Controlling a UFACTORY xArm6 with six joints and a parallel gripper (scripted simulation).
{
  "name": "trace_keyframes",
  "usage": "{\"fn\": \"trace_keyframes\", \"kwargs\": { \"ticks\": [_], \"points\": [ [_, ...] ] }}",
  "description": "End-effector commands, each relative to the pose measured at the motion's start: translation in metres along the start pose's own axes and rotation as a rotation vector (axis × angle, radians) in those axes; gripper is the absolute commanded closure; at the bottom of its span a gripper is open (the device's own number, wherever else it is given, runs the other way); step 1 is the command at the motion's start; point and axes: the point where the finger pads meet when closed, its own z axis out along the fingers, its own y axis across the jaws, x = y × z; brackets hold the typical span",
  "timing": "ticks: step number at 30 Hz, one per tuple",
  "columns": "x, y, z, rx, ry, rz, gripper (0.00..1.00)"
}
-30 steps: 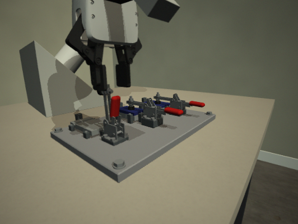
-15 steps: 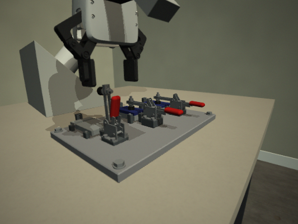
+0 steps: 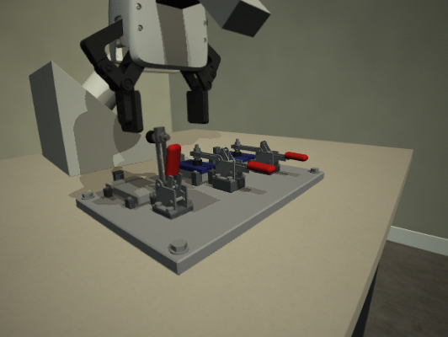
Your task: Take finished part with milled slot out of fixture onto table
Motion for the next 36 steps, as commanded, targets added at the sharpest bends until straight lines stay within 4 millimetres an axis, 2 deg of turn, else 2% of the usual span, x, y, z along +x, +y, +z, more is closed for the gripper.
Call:
{"fn": "trace_keyframes", "kwargs": {
  "ticks": [1, 20, 36],
  "points": [
    [0.001, 0.000, -0.001, -0.002, 0.003, -0.001, 0.00],
    [-0.007, 0.000, -0.001, -0.002, 0.003, -0.001, 0.00],
    [-0.054, 0.000, -0.001, -0.002, 0.003, -0.001, 0.00]
  ]
}}
